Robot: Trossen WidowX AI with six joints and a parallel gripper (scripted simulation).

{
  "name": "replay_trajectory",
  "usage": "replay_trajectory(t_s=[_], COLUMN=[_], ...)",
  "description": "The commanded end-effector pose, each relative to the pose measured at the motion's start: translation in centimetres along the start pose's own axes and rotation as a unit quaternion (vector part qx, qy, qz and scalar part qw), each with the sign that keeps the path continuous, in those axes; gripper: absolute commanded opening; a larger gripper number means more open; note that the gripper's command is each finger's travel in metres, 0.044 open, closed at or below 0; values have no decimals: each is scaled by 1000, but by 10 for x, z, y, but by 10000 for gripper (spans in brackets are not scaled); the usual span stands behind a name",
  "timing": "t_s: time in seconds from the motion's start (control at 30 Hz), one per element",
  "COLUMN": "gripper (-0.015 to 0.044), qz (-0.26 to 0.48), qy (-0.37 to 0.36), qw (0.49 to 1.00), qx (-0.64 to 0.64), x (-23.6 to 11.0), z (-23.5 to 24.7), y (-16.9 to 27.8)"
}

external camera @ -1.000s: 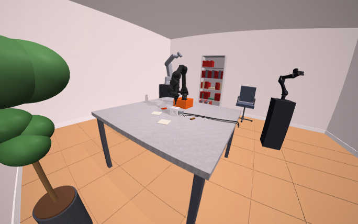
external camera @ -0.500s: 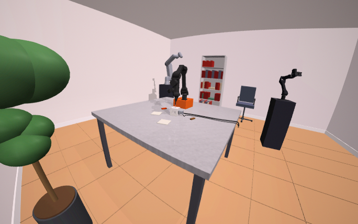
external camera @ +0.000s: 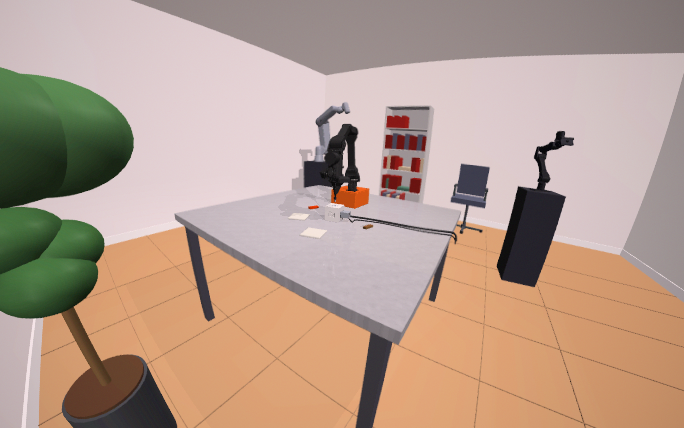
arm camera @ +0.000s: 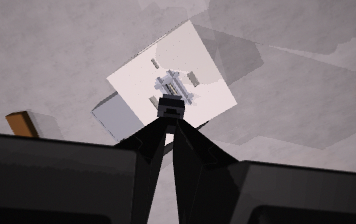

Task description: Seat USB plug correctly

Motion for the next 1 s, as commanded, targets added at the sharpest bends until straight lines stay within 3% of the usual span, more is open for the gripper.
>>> replay_trajectory(t_s=[0.0,0.47,0.97], gripper=[0,0,0], qz=[0,1,1], qy=[1,0,0], qw=[999,975,912], qx=[-42,-223,-409], x=[1,1,1], z=[0,0,0], y=[0,0,0])
Point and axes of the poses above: the point midway between the two fingers, 35 mm back from their tips, its own x axis out along the fingers, its own z axis across the jaws, y = z × x, the point moved 1 cm from there along -x, back along the fingers, and after that the axes turned 8 degrees about x, right-handed, at the moved point
